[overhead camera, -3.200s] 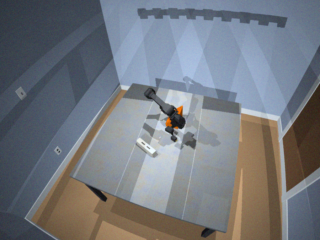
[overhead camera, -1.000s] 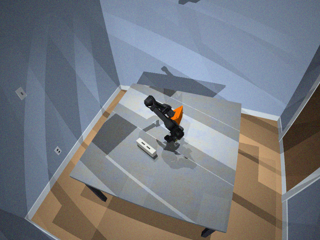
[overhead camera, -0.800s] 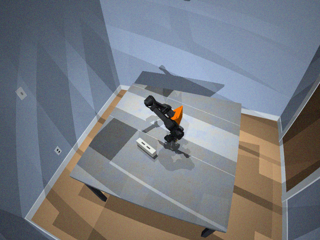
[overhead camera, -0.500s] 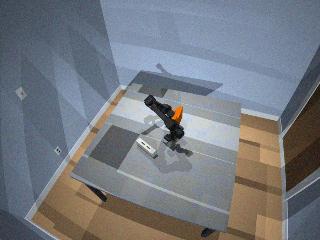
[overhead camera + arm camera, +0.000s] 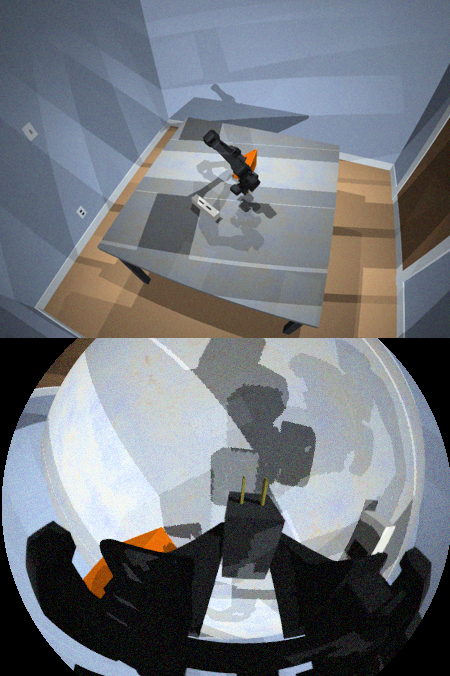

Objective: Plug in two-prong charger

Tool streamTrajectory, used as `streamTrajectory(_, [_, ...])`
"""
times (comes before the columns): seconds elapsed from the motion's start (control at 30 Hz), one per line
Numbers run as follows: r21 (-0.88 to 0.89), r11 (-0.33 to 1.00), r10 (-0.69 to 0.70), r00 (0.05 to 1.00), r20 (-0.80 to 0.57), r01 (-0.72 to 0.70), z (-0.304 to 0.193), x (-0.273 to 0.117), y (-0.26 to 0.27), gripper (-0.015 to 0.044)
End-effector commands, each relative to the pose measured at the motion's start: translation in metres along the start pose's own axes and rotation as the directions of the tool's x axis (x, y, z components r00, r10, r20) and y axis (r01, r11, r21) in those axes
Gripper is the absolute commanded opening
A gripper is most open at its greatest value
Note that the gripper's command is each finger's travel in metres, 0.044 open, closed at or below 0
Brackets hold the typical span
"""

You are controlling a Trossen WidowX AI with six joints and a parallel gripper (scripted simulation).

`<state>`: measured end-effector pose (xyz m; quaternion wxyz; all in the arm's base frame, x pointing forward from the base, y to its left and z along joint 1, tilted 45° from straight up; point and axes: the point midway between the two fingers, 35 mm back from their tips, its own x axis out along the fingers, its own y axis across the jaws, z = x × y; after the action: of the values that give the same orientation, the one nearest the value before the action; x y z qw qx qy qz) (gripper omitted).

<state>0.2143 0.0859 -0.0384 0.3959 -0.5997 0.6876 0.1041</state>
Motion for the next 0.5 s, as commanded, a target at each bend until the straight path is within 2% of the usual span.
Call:
streamTrajectory(0.0, [0.057, 0.998, 0.007, 1.000, 0.012, -0.008, -0.003, -0.002, -0.006, 0.0000])
streamTrajectory(0.47, [0.296, 0.954, 0.032, 0.999, 0.037, -0.041, -0.018, 0.005, -0.030, 0.0000])
